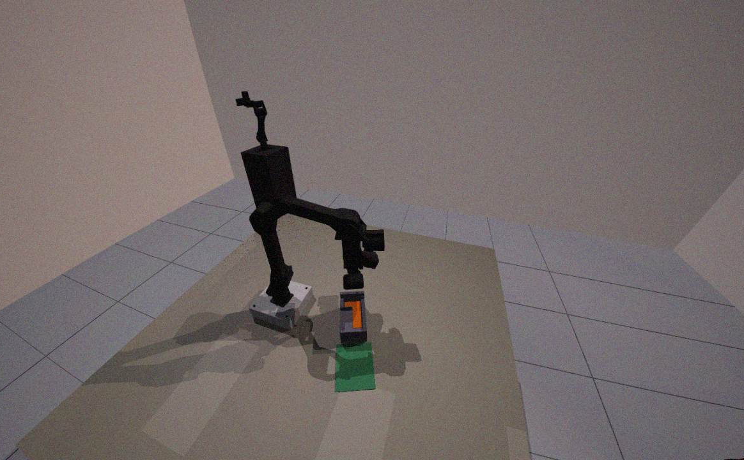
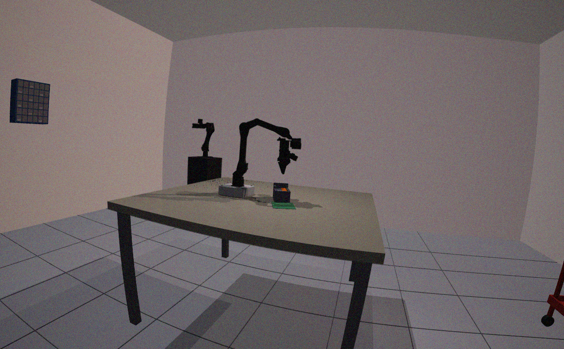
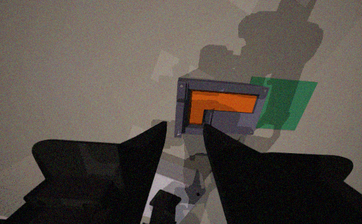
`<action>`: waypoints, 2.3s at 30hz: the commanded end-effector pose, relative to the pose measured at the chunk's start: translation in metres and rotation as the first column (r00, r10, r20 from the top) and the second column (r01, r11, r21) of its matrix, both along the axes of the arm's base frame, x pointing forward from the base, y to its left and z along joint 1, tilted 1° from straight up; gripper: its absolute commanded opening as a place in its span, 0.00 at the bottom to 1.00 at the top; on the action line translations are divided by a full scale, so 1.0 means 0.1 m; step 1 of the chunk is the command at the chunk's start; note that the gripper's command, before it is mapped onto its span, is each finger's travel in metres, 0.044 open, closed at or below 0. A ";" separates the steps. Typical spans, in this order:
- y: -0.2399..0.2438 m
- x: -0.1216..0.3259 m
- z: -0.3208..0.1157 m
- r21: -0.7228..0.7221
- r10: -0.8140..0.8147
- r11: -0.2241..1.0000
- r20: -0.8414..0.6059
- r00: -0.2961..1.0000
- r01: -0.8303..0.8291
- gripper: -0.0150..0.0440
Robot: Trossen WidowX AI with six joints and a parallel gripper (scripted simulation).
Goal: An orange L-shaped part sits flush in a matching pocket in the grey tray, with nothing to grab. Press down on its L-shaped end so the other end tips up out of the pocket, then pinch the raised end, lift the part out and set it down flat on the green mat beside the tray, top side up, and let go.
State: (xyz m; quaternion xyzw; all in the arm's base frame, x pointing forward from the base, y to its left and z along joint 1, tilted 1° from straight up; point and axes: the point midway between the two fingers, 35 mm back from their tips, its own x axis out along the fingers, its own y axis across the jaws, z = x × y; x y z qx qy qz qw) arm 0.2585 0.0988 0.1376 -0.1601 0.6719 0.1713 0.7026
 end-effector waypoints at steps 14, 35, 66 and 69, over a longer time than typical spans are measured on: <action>0.02 -0.02 -0.77 0.002 -0.010 1.000 -0.020 1.000 0.010 0.56; 0.03 -0.01 -1.08 0.002 -0.010 1.000 -0.020 1.000 0.010 0.56; 0.04 0.02 -1.10 0.005 -0.006 1.000 -0.008 1.000 0.006 0.56; 0.07 -0.01 -1.07 0.004 -0.008 1.000 -0.012 1.000 0.008 0.56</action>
